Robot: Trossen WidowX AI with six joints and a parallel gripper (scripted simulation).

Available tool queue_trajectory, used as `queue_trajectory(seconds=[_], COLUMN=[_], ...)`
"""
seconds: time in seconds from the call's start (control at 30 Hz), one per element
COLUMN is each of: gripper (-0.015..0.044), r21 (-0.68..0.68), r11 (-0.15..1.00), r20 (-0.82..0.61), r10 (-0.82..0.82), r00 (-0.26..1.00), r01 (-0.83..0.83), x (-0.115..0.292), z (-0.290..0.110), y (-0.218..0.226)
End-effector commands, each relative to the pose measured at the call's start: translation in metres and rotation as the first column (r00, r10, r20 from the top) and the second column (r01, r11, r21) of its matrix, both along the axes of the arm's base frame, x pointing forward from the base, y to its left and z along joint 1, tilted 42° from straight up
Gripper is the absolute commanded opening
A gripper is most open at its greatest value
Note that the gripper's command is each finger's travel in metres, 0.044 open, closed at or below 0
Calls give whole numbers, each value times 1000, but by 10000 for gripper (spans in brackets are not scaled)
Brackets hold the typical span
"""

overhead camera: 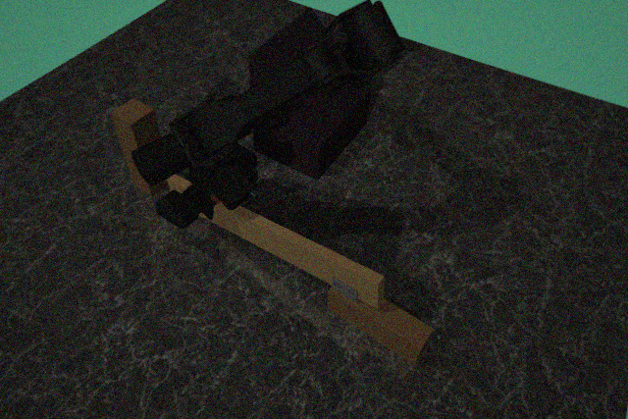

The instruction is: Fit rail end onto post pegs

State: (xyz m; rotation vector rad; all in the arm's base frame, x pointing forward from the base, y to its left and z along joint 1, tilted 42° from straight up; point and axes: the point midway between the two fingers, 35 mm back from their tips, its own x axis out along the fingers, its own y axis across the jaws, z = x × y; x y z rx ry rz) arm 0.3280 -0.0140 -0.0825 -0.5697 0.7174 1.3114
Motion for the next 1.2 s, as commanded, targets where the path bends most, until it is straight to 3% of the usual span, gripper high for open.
queue_trajectory(seconds=[0.0, 1.17], gripper=[0, 0], r21=[5, 4], r11=[1000, 1000], r20=[1, 1], r10=[-2, -2], r00=[1000, 1000], r01=[2, 2], x=[0, 4], z=[0, 12], y=[1, -13])
